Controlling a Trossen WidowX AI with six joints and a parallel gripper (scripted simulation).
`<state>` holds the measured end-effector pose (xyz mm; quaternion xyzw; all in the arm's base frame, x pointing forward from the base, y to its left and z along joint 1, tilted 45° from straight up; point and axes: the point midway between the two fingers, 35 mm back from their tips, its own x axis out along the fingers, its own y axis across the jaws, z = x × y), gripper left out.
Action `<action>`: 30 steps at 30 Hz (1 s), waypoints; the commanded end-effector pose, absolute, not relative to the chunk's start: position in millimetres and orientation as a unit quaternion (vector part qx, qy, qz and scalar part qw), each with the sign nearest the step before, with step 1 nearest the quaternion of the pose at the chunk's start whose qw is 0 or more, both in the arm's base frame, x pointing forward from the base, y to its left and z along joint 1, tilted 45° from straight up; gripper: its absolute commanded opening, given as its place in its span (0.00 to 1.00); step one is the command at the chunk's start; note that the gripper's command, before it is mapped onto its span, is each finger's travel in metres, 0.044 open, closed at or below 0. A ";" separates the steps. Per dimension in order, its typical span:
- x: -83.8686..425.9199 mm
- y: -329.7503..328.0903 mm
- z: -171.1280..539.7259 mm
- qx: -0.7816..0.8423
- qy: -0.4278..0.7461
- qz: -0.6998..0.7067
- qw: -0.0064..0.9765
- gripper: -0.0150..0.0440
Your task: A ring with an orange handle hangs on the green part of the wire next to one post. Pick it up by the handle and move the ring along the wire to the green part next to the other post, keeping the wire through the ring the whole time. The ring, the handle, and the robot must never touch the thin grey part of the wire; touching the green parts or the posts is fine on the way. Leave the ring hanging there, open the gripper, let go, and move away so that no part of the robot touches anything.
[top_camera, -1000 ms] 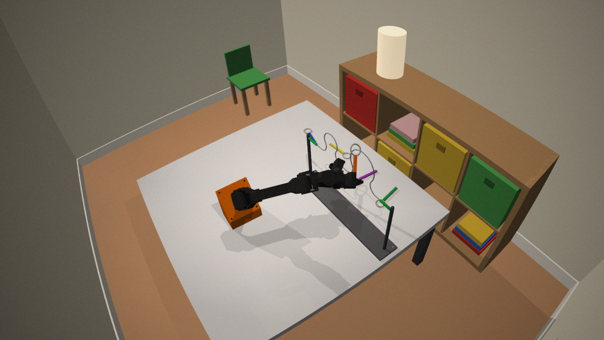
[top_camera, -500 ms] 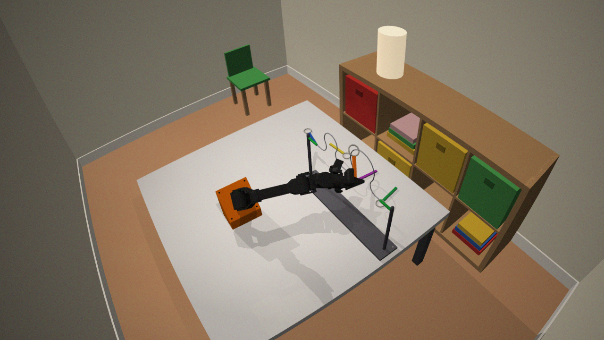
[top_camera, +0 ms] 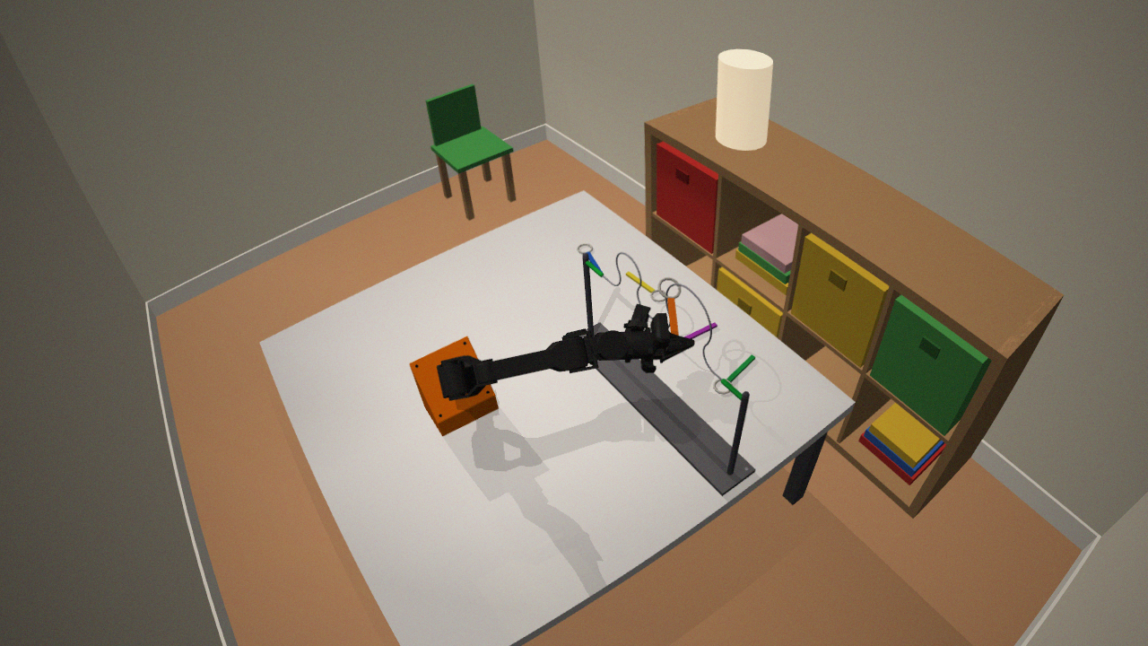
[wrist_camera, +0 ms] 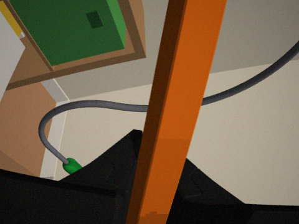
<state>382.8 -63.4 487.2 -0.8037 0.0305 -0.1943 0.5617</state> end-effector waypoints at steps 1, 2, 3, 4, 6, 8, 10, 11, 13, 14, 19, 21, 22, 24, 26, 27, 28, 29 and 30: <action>382.8 -61.8 487.4 -0.822 0.020 -0.197 0.535 0.00; 382.8 -61.6 487.9 -0.825 0.018 -0.198 0.529 0.00; 382.7 -61.3 488.4 -0.828 0.016 -0.199 0.524 0.00; 382.7 -61.1 488.9 -0.831 0.014 -0.200 0.518 0.00; 382.6 -60.6 489.9 -0.838 0.010 -0.202 0.507 0.00; 382.5 -60.1 490.9 -0.844 0.006 -0.204 0.496 0.00; 382.4 -59.5 491.9 -0.850 0.002 -0.206 0.484 0.00; 382.3 -59.2 492.4 -0.853 0.000 -0.207 0.479 0.00; 382.2 -58.7 493.2 -0.859 -0.004 -0.209 0.468 0.00; 382.2 -58.4 493.6 -0.861 -0.005 -0.210 0.463 0.00; 381.9 -57.2 495.5 -0.872 -0.013 -0.214 0.440 0.00; 381.8 -56.6 496.3 -0.877 -0.017 -0.215 0.429 0.00; 381.8 -56.3 496.7 -0.879 -0.019 -0.216 0.424 0.00; 381.6 -55.6 497.5 -0.884 -0.022 -0.218 0.413 0.00; 381.5 -54.9 498.3 -0.889 -0.026 -0.219 0.401 0.00; 381.4 -54.5 498.7 -0.891 -0.028 -0.220 0.395 0.00; 381.4 -54.2 499.1 -0.894 -0.030 -0.221 0.389 0.00; 381.3 -53.8 499.5 -0.896 -0.032 -0.222 0.384 0.00; 381.2 -53.4 499.9 -0.898 -0.034 -0.223 0.378 0.00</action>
